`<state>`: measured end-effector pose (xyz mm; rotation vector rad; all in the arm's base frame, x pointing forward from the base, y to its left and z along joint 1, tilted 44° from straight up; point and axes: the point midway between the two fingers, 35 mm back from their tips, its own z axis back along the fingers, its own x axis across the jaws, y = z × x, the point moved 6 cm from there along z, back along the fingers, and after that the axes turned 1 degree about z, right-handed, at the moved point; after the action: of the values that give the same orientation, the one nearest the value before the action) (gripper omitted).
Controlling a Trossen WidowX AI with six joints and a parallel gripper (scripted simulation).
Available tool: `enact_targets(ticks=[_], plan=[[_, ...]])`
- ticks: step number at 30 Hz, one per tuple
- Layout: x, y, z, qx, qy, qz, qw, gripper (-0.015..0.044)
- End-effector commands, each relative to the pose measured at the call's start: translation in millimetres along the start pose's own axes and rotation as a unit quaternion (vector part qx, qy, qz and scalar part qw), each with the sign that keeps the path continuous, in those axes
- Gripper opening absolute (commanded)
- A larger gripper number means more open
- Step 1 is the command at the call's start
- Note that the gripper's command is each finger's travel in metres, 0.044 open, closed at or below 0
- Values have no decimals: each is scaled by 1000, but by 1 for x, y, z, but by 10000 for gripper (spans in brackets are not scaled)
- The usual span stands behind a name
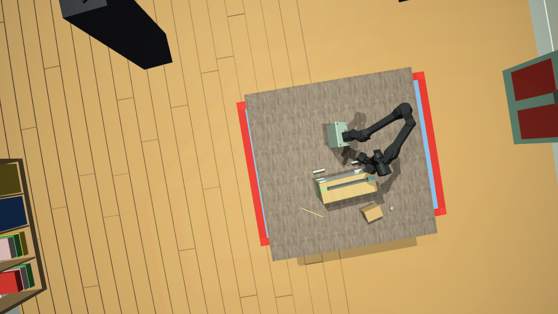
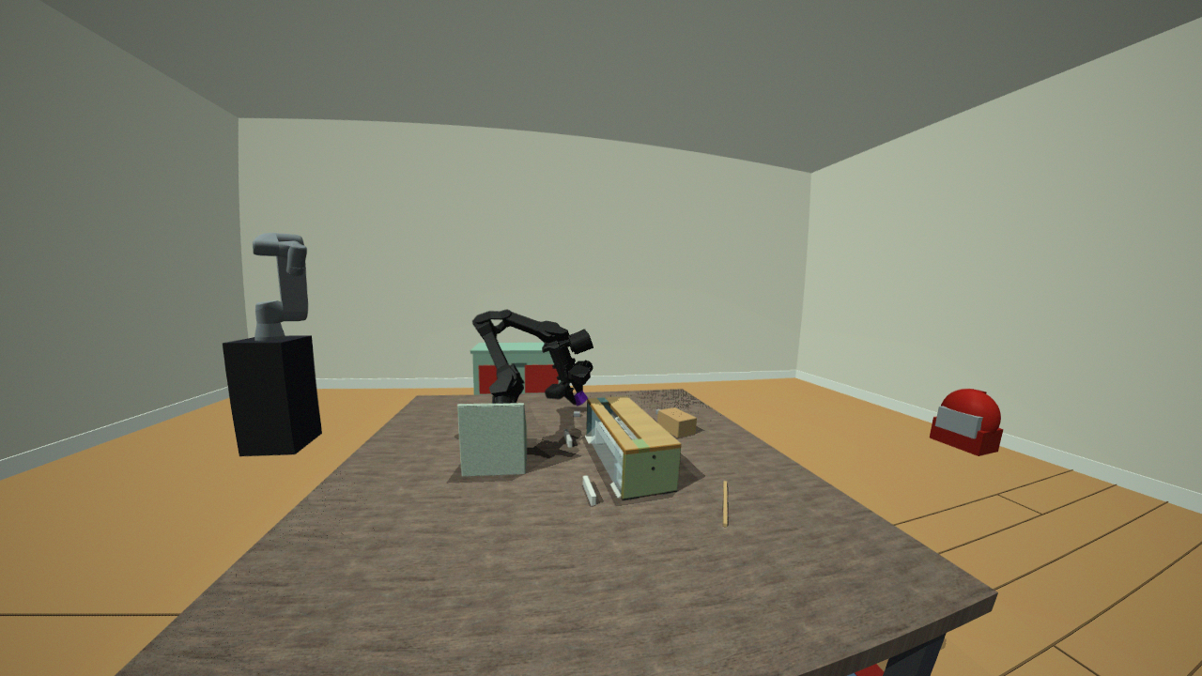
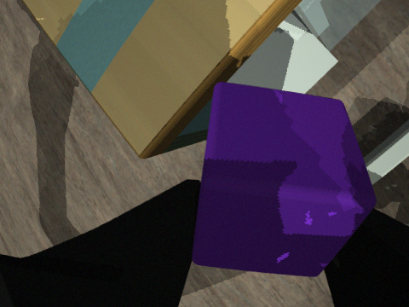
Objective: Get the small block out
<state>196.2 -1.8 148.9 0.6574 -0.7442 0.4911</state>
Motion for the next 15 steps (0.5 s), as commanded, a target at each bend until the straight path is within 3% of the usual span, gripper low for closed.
enact_targets(ticks=[1,15], plan=[[4,-1,4,1,-7,-65,998,0],[7,-3,13,13,-19,-338,941,0]])
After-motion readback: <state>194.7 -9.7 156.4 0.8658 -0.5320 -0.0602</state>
